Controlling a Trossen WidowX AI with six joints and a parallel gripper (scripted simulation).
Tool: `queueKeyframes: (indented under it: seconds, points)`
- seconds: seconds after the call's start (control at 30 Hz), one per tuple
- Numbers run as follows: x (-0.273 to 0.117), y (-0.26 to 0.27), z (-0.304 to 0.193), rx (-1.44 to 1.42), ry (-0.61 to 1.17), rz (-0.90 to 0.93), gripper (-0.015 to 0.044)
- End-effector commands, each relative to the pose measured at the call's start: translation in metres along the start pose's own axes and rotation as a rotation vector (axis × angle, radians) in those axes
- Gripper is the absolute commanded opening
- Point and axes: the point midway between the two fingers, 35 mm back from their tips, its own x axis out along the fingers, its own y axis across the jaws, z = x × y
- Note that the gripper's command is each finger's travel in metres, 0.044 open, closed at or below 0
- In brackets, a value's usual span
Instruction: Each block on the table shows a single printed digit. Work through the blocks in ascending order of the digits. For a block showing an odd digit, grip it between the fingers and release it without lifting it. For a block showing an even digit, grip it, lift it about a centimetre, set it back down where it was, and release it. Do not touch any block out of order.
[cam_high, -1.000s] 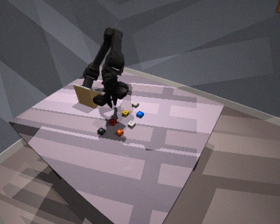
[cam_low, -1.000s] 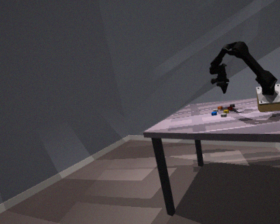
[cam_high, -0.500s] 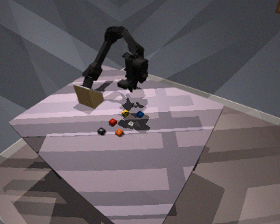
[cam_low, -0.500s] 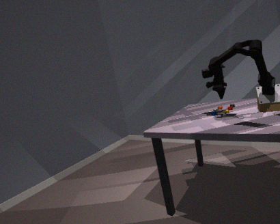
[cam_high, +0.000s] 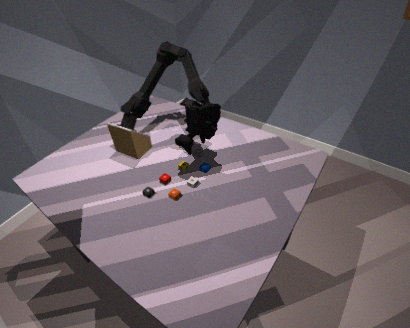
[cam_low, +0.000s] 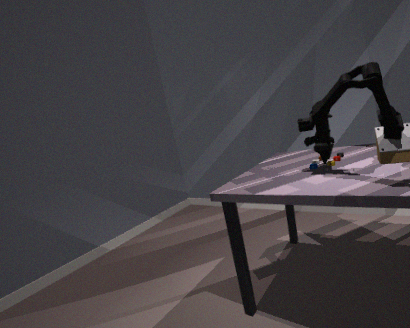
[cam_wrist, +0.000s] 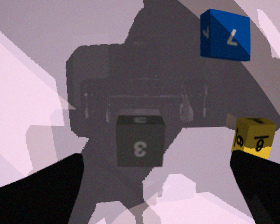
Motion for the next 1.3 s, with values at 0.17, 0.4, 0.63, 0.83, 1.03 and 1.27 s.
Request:
queueKeyframes:
  seconds: [0.17,0.4,0.63,0.83,1.03,1.27]
  points:
    - [0.015,-0.001,-0.001,0.011,0.007,0.003,0.0400]
    - [0.026,-0.001,-0.002,0.011,0.007,0.004,0.0400]
    - [0.033,0.000,-0.002,0.011,0.007,0.005,0.0374]
    - [0.033,0.000,-0.002,0.011,0.007,0.005,0.0216]
    - [0.033,0.000,-0.002,0.011,0.007,0.005,0.0120]
    - [0.033,0.000,-0.002,0.011,0.007,0.005,0.0120]
